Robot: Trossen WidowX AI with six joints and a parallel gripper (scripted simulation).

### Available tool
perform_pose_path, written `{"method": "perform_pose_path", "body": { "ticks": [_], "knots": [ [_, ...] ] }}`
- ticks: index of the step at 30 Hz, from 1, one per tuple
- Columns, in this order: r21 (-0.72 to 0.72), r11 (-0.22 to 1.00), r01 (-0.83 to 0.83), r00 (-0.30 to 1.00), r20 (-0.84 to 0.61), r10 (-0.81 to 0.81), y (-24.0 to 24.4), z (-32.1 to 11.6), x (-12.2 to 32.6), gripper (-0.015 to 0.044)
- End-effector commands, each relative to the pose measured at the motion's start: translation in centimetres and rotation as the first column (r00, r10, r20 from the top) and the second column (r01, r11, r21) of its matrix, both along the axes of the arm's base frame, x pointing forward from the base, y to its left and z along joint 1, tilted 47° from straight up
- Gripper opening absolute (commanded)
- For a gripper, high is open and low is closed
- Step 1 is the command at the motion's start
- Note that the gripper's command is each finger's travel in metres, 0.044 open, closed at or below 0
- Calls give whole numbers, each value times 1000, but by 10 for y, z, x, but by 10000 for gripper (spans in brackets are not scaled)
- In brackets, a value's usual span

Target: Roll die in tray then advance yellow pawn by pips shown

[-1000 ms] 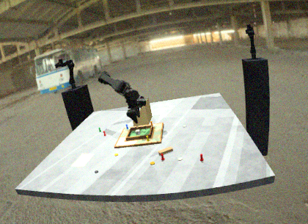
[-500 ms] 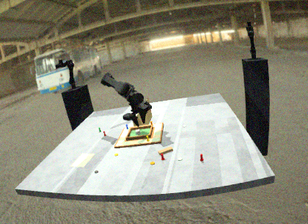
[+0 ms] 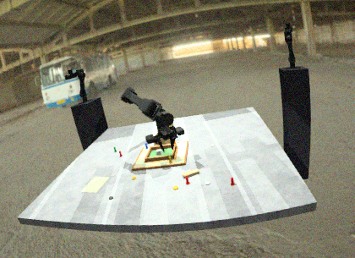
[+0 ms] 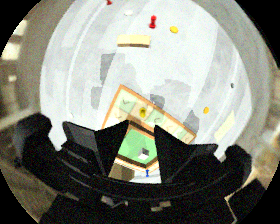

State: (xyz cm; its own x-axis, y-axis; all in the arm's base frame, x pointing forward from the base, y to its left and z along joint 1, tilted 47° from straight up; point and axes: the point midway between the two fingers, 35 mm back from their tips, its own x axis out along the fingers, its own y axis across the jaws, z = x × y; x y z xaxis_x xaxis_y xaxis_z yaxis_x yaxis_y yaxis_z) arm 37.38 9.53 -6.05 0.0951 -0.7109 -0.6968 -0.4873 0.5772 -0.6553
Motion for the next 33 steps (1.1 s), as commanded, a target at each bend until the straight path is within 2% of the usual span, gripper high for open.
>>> {"method": "perform_pose_path", "body": {
  "ticks": [1, 33],
  "knots": [
    [-2, 1000, 5, 1000, 11, -5, -6, -7, 4, 200],
    [-4, 1000, 5, 1000, 11, -5, -40, -39, 8, 200]
  ]
}}
